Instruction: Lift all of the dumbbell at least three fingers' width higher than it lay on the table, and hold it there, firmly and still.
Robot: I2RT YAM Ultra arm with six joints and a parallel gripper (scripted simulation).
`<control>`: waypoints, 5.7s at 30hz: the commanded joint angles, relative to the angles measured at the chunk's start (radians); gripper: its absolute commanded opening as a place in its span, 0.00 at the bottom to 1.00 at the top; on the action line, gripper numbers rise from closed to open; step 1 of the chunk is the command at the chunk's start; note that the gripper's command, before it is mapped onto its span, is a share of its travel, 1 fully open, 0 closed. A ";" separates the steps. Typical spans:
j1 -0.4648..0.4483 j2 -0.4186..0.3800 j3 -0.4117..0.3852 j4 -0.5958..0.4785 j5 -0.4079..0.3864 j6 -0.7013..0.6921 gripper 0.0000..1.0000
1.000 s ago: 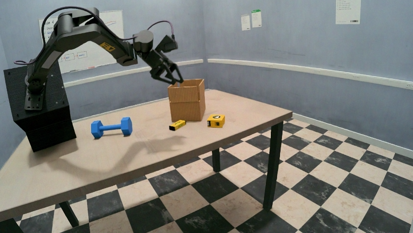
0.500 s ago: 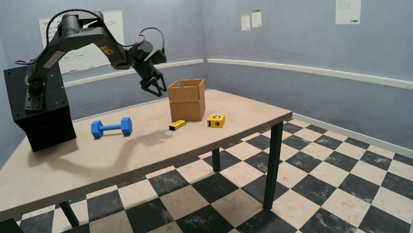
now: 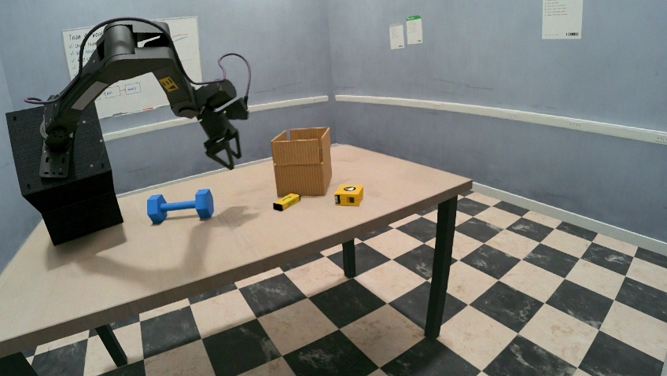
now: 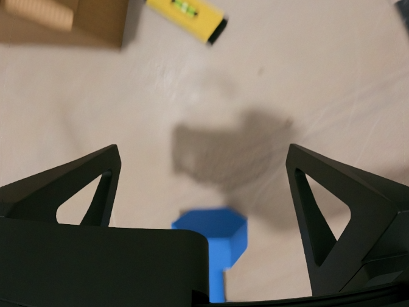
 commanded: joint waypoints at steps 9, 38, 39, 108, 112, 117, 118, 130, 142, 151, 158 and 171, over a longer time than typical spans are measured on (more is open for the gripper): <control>0.053 0.038 -0.104 -0.271 0.012 0.304 1.00; 0.087 0.084 -0.165 -0.664 0.019 0.743 1.00; 0.087 0.084 -0.165 -0.665 0.019 0.744 1.00; -0.186 0.287 -0.181 -0.031 -0.067 0.267 1.00; -0.186 0.287 -0.181 -0.030 -0.068 0.266 1.00; -0.186 0.288 -0.181 -0.029 -0.067 0.268 1.00; -0.186 0.288 -0.181 -0.029 -0.067 0.268 1.00; -0.186 0.288 -0.181 -0.029 -0.067 0.268 1.00; -0.186 0.288 -0.181 -0.029 -0.067 0.268 1.00; -0.186 0.288 -0.181 -0.029 -0.067 0.269 0.00; -0.187 0.288 -0.180 -0.029 -0.053 0.269 0.00; -0.187 0.288 -0.180 -0.029 -0.053 0.269 0.00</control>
